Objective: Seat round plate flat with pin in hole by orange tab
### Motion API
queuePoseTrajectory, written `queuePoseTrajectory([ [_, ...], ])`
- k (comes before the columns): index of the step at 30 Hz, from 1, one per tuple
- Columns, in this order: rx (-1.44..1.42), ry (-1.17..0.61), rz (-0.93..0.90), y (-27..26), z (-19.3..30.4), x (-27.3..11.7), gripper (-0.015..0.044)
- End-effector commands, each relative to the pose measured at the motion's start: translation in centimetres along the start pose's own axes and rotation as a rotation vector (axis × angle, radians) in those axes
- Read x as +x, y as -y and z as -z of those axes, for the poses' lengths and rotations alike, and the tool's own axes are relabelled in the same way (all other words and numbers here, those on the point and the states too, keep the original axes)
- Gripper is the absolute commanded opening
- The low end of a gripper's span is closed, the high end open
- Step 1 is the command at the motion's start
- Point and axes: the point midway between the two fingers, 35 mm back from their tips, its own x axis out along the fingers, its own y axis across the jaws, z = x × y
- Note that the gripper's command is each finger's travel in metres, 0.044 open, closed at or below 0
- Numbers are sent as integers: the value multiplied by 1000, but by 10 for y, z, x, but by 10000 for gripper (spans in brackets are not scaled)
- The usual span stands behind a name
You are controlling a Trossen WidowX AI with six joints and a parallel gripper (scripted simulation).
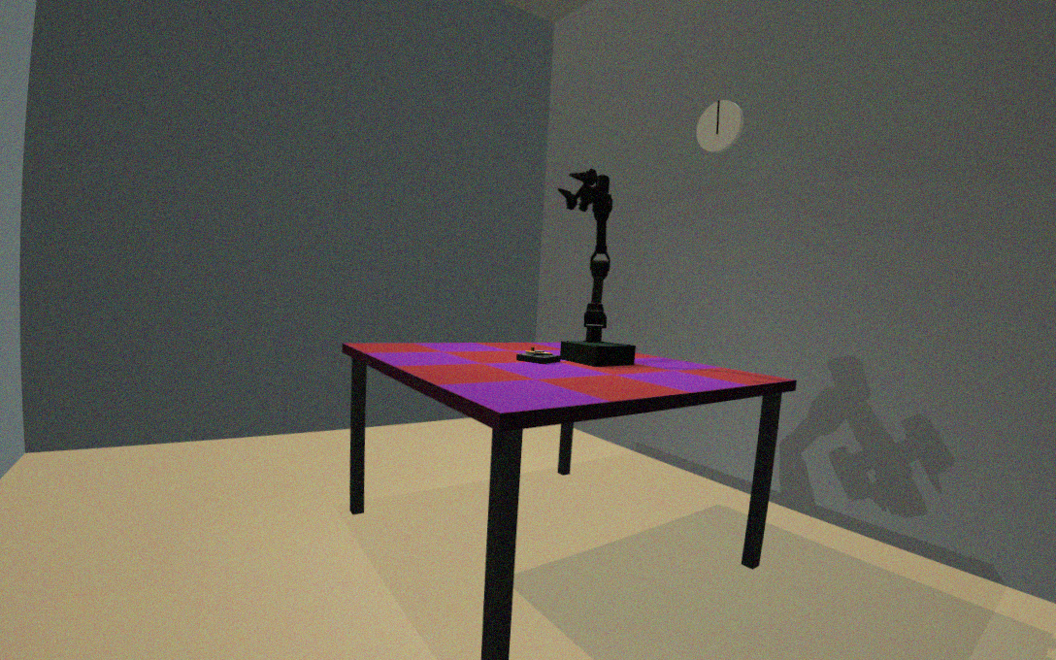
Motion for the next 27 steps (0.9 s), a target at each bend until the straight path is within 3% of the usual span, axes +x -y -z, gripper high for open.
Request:
queuePoseTrajectory([
  [1,5,4,-3,1,-3,2,374],
  [10,240,167,-178,-3,-123,68,137],
  [15,501,265,-438,-57,-219,114,6],
  [18,594,285,-548,-82,-250,123,0],
  [21,782,292,-786,-138,-305,128,0],
  [27,1042,210,-1145,-217,-367,112,0],
])
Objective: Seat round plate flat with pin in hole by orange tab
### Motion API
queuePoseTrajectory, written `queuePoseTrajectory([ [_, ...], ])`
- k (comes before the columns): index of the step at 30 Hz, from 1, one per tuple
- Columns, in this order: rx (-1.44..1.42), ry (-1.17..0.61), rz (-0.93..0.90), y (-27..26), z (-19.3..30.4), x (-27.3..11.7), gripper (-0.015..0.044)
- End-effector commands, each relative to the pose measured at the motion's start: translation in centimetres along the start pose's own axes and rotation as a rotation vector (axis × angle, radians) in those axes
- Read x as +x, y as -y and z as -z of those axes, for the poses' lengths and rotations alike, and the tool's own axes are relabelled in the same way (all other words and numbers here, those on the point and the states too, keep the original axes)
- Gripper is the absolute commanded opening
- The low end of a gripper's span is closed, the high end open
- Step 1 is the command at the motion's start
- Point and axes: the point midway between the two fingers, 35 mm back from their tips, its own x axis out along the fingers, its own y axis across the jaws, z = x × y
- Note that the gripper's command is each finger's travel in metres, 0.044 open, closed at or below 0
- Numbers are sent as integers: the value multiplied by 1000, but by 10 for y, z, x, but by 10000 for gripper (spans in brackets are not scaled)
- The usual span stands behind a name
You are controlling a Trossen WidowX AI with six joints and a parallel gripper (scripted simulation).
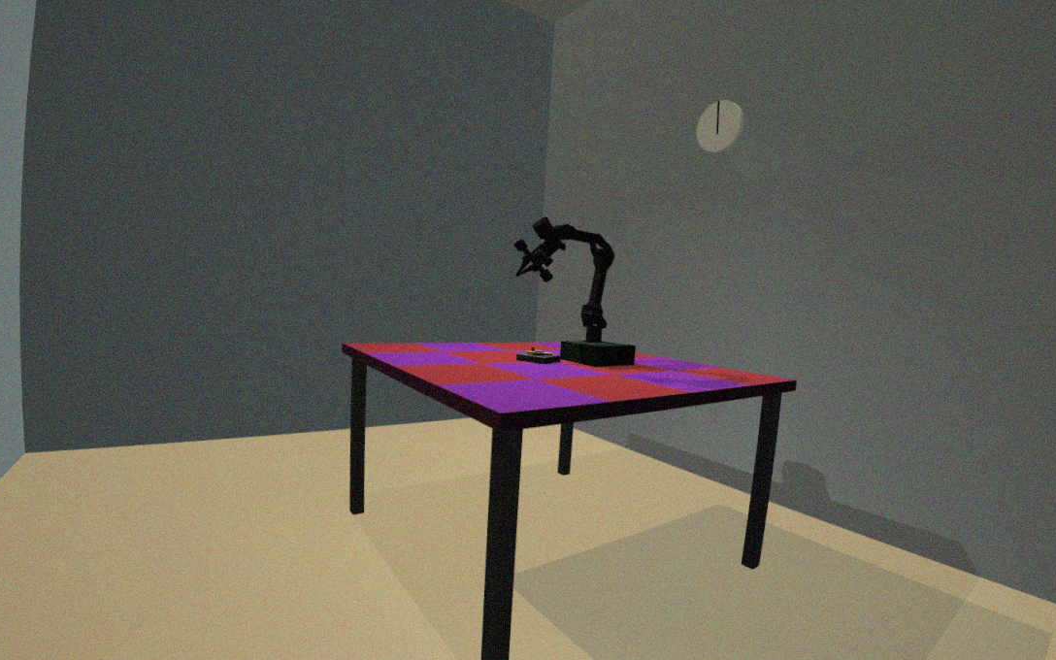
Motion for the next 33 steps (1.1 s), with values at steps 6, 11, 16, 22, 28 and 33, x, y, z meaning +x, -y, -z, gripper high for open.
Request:
queuePoseTrajectory([
  [6,612,-227,-429,-121,58,82,0],
  [11,1054,-489,-667,-209,93,95,0],
  [16,1074,-503,-677,-216,95,92,0],
  [22,1074,-503,-677,-230,96,107,0],
  [28,1074,-504,-677,-251,97,124,0],
  [33,1074,-503,-677,-250,97,126,0],
])
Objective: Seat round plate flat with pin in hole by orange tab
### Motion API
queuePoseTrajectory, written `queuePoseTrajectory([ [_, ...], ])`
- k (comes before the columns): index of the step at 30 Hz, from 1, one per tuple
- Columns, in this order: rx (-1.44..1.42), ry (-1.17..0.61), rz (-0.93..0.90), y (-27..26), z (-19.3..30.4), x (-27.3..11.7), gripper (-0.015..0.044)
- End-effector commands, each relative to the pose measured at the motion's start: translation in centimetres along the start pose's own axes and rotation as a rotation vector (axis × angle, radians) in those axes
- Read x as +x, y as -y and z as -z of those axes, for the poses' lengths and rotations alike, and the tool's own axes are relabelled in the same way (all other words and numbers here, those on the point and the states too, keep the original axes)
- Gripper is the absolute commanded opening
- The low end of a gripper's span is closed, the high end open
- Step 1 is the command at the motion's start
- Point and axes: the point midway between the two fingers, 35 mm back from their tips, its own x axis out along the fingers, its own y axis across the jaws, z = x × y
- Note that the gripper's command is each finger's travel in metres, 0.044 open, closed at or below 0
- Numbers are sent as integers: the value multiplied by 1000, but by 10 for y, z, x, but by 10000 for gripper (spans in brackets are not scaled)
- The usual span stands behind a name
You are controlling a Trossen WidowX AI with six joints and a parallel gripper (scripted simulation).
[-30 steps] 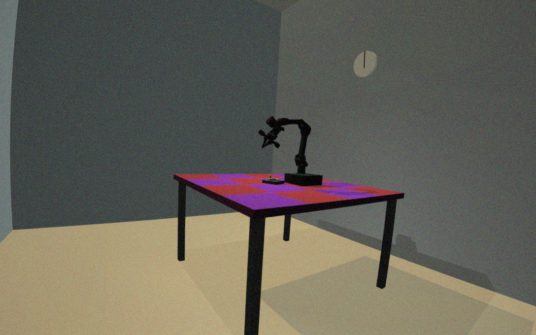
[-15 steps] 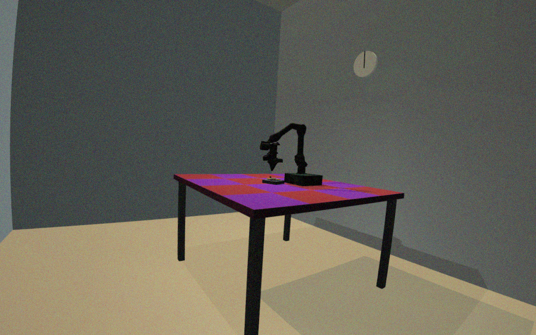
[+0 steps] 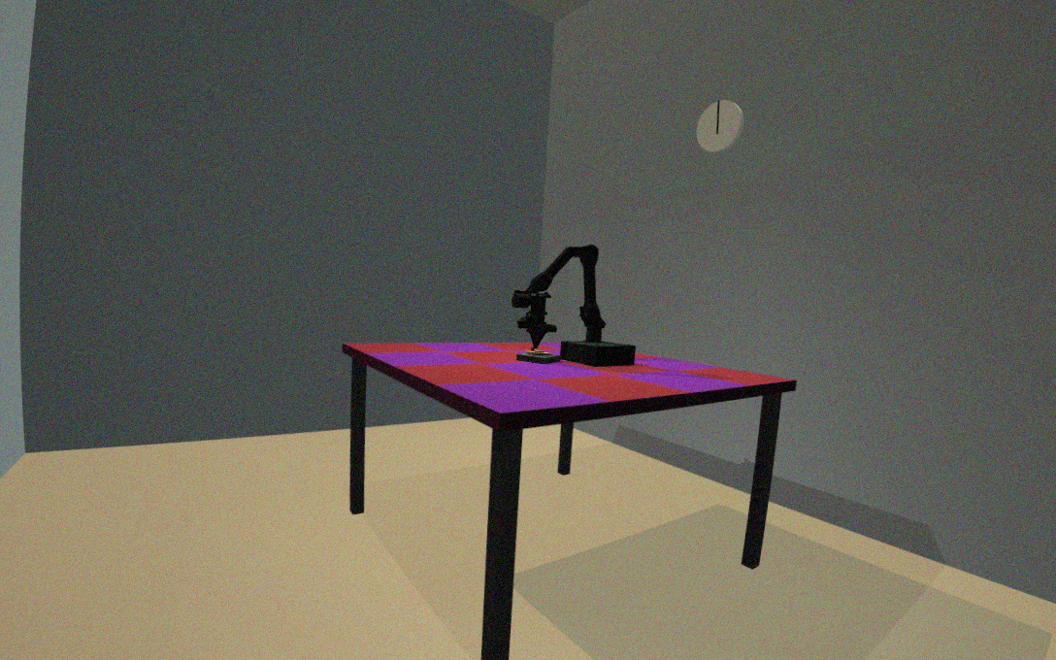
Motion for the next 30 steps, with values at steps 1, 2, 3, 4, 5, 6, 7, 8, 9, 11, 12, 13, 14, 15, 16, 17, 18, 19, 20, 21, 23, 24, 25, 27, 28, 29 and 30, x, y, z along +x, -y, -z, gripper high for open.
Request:
queuePoseTrajectory([
  [1,3,-2,-6,-1,-1,2,0],
  [2,3,-2,-6,-1,-2,2,0],
  [3,3,-2,-6,0,-3,2,0],
  [4,3,-2,-6,0,-5,2,0],
  [5,3,-2,-6,0,-6,2,0],
  [6,3,-2,-6,1,-8,2,0],
  [7,3,-2,-6,1,-9,2,0],
  [8,3,-2,-6,2,-11,2,0],
  [9,3,-2,-6,2,-12,2,0],
  [11,3,-1,-6,2,-14,3,0],
  [12,3,-1,-6,2,-15,3,0],
  [13,3,-1,-6,2,-16,3,0],
  [14,3,-1,-6,2,-16,3,0],
  [15,3,-1,-6,2,-17,3,0],
  [16,3,-1,-6,2,-17,3,0],
  [17,3,-1,-6,2,-17,4,0],
  [18,3,-1,-6,2,-17,4,0],
  [19,3,-1,-6,2,-17,4,0],
  [20,3,-1,-6,2,-17,4,0],
  [21,3,-1,-6,2,-17,4,0],
  [23,3,-1,-6,2,-17,4,0],
  [24,3,-1,-6,2,-17,4,0],
  [25,3,-1,-6,2,-17,4,0],
  [27,3,-1,-6,2,-17,4,0],
  [28,3,-1,-6,2,-17,4,0],
  [29,3,-1,-6,2,-17,4,0],
  [30,3,-1,-6,2,-17,4,0],
])
